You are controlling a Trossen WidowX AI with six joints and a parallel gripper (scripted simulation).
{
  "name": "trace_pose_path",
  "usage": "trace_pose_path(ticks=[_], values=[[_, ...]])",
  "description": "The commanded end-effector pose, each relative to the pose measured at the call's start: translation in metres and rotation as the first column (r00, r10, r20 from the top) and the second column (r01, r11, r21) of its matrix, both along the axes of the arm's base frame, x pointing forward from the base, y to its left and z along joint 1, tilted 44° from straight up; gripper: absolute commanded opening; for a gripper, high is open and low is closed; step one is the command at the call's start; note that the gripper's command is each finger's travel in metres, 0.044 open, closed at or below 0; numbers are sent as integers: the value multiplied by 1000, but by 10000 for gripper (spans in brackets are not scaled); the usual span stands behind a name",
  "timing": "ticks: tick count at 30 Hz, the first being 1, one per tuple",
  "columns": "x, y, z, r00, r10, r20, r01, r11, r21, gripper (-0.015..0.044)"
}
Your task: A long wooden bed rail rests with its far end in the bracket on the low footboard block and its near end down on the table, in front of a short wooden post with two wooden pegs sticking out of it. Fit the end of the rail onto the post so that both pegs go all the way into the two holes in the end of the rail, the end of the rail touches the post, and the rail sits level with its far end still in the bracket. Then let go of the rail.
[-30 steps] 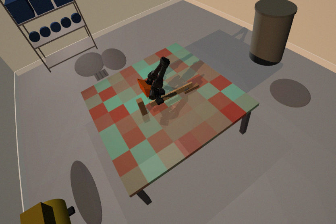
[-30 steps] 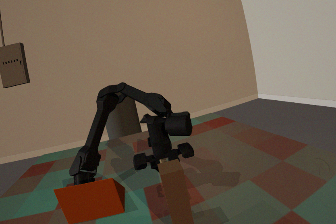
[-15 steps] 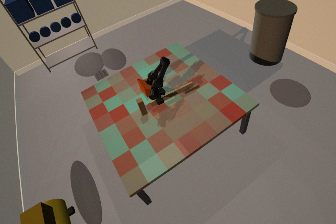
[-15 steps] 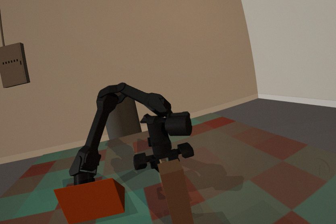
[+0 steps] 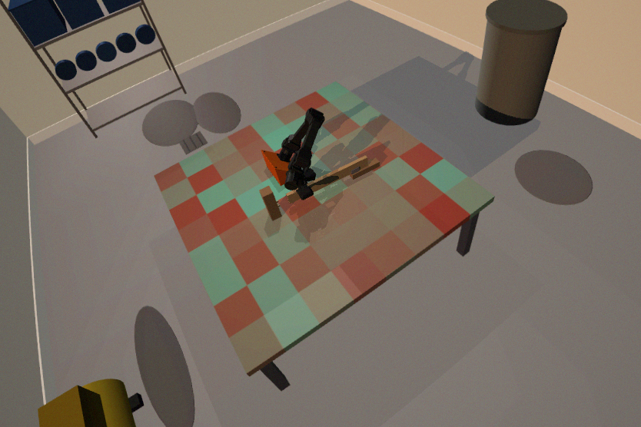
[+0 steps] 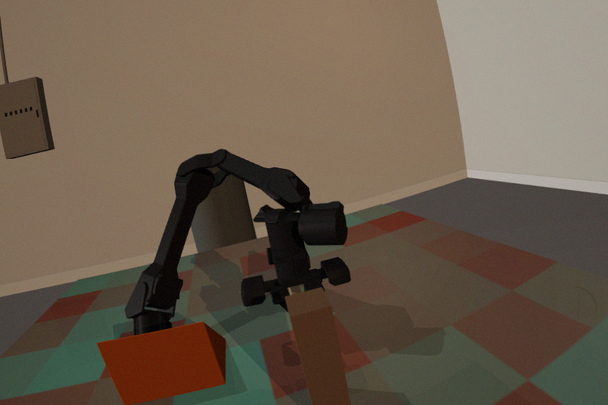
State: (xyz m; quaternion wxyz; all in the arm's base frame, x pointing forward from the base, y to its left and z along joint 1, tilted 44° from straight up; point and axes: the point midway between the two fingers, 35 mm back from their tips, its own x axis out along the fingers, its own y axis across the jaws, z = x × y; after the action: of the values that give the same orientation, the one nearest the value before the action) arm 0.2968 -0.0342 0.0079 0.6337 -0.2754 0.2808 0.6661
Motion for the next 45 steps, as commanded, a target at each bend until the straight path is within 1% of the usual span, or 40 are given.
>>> trace_pose_path(ticks=[1, 45], values=[[3, -3, 4, 1000, -5, 12, 5, 1000, -4, 0], [4, -11, -6, 1000, -5, 12, 5, 1000, -5, 0]])
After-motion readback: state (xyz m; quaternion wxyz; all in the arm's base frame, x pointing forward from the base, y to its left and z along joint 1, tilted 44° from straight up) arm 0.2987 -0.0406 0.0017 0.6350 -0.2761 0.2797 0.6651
